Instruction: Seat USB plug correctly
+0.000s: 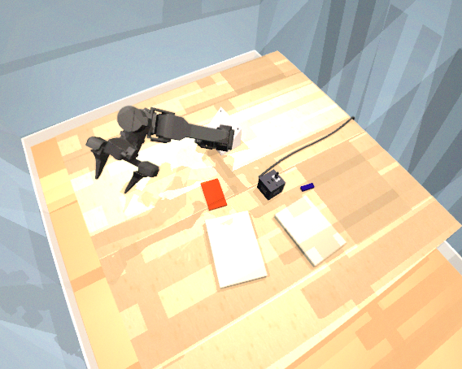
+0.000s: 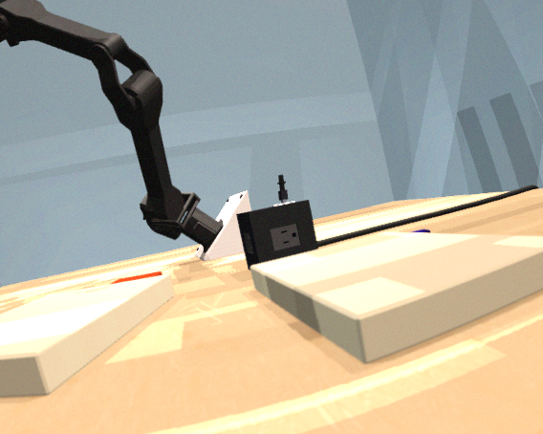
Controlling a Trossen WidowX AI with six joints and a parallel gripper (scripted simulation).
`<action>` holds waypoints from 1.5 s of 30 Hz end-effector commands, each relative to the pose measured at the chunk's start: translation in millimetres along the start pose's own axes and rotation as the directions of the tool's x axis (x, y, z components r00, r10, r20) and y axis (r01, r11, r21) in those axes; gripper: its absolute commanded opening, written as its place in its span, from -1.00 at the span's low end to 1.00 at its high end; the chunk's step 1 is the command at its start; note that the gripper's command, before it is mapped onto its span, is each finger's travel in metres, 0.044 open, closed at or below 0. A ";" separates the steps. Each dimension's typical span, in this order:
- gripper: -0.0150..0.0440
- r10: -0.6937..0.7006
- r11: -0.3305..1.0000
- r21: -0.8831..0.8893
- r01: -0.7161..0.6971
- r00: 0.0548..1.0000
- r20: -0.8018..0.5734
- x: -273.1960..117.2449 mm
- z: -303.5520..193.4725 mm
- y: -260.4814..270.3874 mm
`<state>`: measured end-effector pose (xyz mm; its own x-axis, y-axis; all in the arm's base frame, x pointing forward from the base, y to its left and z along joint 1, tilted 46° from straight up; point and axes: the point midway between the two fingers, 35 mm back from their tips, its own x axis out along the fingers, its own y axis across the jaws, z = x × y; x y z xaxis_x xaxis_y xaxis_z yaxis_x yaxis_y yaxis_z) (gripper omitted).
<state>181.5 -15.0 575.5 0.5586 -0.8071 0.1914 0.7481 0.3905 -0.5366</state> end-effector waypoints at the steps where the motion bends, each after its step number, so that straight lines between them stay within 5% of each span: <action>1: 0.95 -0.001 1.000 0.001 0.001 1.000 0.004 -0.6 -0.1 -1.6; 11: 1.00 0.072 0.980 0.179 -0.085 0.994 0.078 2.1 -37.9 -72.9; 22: 1.00 0.336 0.869 0.376 -0.320 0.941 0.024 73.1 -108.5 -74.3; 28: 1.00 0.506 0.772 0.480 -0.416 0.860 -0.068 114.2 -145.6 -26.3; 35: 1.00 0.747 0.635 0.460 -0.620 0.645 -0.162 148.7 -170.2 79.7; 45: 1.00 0.860 0.415 0.315 -0.853 0.255 -0.441 110.0 -202.9 243.8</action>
<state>331.2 -129.4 339.8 0.7329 -0.1215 -0.6694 0.0701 0.9922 -0.1034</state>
